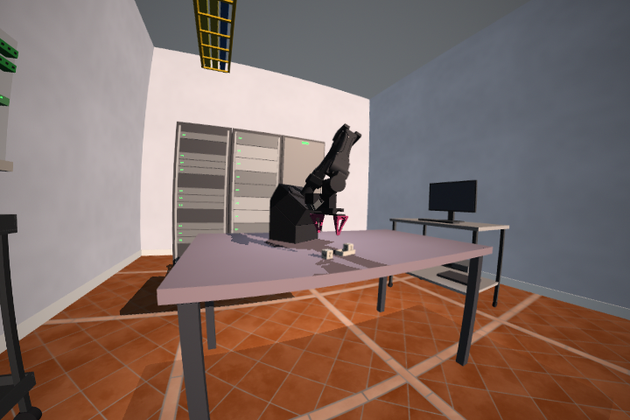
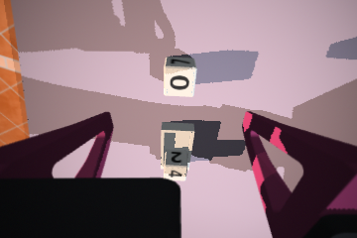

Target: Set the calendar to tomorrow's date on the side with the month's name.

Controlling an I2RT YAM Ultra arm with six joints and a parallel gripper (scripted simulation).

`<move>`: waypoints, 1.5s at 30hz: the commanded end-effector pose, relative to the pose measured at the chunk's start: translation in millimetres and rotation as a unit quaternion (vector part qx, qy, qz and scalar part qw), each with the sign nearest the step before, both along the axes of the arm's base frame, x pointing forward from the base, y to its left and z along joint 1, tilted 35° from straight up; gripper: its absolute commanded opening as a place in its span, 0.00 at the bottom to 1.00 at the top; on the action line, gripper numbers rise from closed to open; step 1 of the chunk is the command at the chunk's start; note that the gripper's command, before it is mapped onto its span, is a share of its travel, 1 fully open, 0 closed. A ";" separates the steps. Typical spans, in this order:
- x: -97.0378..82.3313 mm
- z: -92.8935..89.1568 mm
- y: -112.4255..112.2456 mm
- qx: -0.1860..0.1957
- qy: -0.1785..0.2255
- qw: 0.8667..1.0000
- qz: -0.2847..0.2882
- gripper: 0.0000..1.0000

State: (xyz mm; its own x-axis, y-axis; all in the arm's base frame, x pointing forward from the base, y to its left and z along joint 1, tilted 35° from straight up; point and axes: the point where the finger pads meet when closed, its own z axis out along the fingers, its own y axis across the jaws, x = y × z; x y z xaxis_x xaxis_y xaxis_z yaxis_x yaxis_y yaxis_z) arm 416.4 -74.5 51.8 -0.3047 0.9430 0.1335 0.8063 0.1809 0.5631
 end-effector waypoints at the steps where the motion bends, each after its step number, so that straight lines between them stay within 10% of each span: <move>1: 1.2 -5.1 -1.8 0.013 0.013 1.000 -0.023 1.00; 2: 1.2 -5.1 -1.8 0.013 0.013 1.000 -0.023 0.47; 45: 3.9 -6.9 -1.3 0.010 0.009 1.000 -0.023 0.47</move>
